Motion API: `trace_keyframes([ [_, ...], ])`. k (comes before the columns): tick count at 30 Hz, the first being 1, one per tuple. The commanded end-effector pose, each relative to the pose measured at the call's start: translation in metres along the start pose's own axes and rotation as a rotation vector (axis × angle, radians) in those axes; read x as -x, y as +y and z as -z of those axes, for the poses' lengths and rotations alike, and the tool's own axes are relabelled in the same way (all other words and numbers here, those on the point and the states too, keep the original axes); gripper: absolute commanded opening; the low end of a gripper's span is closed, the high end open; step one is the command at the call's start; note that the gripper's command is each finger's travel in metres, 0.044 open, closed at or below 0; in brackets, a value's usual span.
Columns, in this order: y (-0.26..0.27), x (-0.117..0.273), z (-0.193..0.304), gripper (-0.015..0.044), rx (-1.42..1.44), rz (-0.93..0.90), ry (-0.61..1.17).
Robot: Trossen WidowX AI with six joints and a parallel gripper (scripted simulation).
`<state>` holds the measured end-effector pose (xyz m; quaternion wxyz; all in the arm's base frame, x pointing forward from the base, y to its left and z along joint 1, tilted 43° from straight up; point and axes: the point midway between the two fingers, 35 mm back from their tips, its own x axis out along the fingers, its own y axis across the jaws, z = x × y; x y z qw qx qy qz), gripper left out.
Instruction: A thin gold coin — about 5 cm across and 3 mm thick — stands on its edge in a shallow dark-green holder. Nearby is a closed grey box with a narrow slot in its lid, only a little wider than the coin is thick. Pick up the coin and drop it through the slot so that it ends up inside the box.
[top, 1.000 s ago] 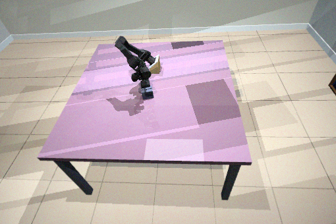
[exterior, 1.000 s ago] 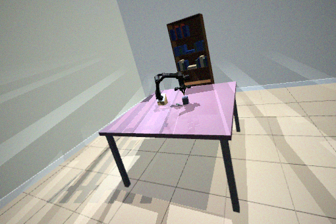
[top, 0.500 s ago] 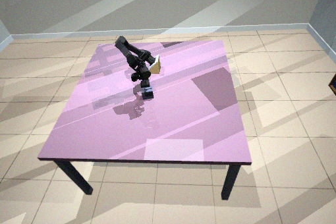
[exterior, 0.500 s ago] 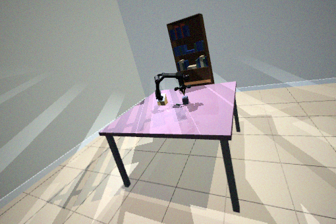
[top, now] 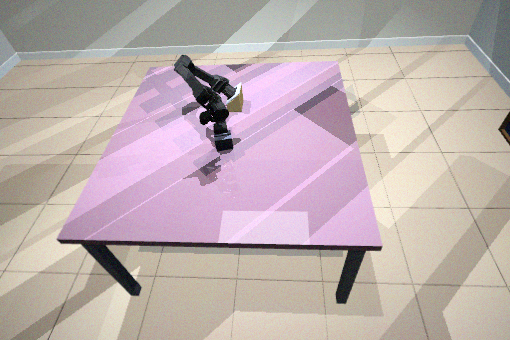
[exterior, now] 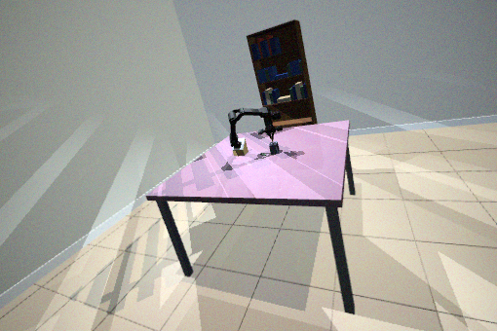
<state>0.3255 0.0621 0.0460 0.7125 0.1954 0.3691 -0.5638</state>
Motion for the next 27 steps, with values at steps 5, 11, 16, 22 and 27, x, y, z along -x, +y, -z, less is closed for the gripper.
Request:
trace_keyframes([
  [5,-0.001,-0.005,-0.001,0.0000,0.003,0.002,-0.003],
  [11,-0.001,-0.007,-0.001,0.0000,0.003,0.002,-0.003],
  [16,0.000,-0.009,0.000,0.0000,0.004,0.002,-0.003],
  [22,0.000,-0.012,-0.001,0.0000,0.003,0.002,-0.003],
  [27,0.000,-0.014,-0.001,0.0000,0.003,0.002,-0.003],
])
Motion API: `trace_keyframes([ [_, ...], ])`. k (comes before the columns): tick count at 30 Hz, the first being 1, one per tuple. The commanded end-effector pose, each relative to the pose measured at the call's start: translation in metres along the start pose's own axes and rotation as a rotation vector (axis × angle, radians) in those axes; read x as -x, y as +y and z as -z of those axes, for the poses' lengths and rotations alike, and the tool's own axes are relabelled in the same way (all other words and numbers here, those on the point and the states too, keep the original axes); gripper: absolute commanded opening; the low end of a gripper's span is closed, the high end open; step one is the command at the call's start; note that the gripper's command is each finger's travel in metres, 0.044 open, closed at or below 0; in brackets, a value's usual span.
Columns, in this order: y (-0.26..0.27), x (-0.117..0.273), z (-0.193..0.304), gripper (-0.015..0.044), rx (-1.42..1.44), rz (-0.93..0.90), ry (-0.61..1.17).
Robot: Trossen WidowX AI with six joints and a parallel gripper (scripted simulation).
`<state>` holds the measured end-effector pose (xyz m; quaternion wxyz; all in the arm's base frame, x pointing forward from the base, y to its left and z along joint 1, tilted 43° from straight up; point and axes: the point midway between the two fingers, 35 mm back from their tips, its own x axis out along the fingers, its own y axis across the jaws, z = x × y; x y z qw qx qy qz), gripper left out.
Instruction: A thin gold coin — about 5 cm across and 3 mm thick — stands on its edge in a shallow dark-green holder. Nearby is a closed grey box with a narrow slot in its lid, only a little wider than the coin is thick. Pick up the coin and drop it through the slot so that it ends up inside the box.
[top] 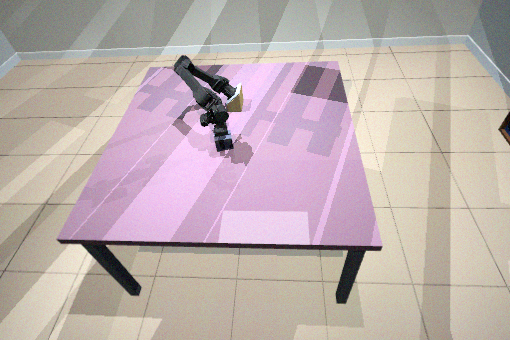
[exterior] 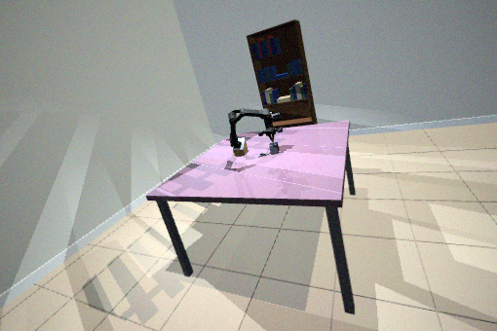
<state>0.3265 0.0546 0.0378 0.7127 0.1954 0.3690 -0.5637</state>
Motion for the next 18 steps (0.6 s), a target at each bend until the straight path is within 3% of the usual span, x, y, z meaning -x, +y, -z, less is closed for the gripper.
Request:
trace_keyframes([
  [1,0.0000,0.0000,0.0000,0.0026,0.000,0.000,0.000],
  [6,0.0000,0.0000,0.0000,0.0157,0.000,0.000,0.000],
  [15,0.0000,0.0000,0.0000,0.0161,0.000,0.000,0.000],
  [18,0.0003,0.0066,0.0002,0.0239,0.000,0.000,0.000],
])
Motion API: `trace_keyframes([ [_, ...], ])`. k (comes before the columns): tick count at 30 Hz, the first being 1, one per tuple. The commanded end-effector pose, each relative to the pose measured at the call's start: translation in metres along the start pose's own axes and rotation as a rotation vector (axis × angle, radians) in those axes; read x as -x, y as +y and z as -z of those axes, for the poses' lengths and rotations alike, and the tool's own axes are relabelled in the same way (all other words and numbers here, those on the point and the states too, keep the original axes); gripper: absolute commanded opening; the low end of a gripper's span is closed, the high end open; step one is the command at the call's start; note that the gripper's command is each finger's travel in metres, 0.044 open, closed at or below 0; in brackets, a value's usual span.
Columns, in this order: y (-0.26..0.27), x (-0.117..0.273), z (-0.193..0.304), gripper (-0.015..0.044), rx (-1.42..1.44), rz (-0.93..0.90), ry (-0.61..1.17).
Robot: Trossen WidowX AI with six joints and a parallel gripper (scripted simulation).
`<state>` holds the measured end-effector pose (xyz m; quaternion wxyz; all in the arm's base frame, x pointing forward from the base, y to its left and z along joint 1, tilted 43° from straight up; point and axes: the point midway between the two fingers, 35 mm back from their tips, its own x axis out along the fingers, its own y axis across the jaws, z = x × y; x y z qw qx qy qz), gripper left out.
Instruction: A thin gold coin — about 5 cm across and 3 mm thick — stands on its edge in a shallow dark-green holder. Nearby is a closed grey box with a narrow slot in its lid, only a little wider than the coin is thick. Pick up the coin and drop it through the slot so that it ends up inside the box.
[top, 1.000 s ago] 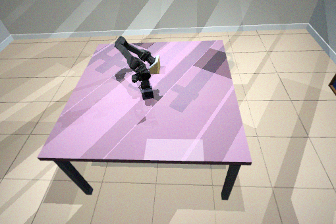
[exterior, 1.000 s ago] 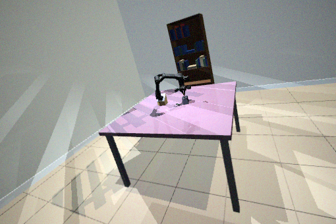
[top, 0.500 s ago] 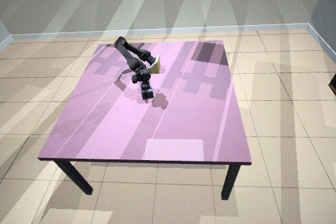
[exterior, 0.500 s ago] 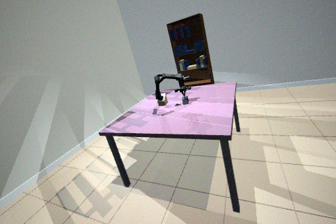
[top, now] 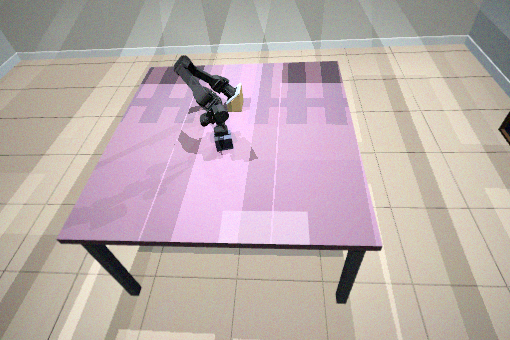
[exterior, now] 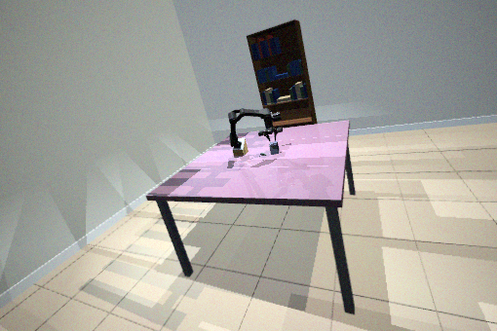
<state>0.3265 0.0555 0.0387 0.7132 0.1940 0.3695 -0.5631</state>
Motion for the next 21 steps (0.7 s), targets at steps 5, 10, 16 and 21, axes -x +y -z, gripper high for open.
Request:
trace_keyframes([
  [5,0.000,0.019,0.000,0.0371,-0.002,-0.001,0.002],
  [10,-0.003,0.060,0.000,0.0440,0.002,0.000,-0.002],
  [16,-0.003,0.060,0.000,0.0440,0.002,0.000,-0.002],
  [21,-0.003,0.060,0.000,0.0440,0.002,0.000,-0.002],
])
